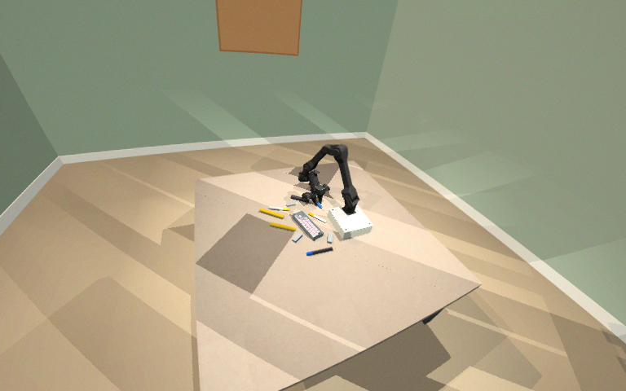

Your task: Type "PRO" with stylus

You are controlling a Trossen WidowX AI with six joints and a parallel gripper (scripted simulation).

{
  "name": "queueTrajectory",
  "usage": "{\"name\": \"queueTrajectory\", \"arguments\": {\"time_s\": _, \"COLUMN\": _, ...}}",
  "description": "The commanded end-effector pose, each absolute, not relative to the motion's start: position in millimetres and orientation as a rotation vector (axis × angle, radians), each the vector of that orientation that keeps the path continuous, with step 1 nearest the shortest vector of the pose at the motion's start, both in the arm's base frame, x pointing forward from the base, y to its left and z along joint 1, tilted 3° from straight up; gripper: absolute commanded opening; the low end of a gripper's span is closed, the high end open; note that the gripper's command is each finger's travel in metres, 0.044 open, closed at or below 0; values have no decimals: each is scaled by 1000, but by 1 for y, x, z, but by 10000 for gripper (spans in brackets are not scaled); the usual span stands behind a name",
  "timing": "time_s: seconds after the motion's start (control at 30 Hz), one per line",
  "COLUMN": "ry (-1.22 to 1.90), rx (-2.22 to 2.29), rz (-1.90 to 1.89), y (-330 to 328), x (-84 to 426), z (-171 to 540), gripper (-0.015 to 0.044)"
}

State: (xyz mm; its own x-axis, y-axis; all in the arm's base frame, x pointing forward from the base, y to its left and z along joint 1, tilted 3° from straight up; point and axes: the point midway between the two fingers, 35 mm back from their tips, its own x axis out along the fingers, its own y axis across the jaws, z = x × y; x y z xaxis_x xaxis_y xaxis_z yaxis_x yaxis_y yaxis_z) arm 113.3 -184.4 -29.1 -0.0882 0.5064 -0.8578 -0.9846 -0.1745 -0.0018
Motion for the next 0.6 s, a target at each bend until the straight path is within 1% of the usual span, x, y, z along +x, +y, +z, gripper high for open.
{"name": "queueTrajectory", "arguments": {"time_s": 0.0, "ry": 738, "rx": -887, "rz": 1571, "y": -182, "x": 113, "z": -30, "gripper": 150}}
{"name": "queueTrajectory", "arguments": {"time_s": 0.27, "ry": 738, "rx": -887, "rz": 1571, "y": -182, "x": 113, "z": -30, "gripper": 150}}
{"name": "queueTrajectory", "arguments": {"time_s": 0.43, "ry": 744, "rx": -890, "rz": 1572, "y": -184, "x": 113, "z": -29, "gripper": 19}}
{"name": "queueTrajectory", "arguments": {"time_s": 0.57, "ry": 744, "rx": -890, "rz": 1572, "y": -184, "x": 113, "z": -29, "gripper": 0}}
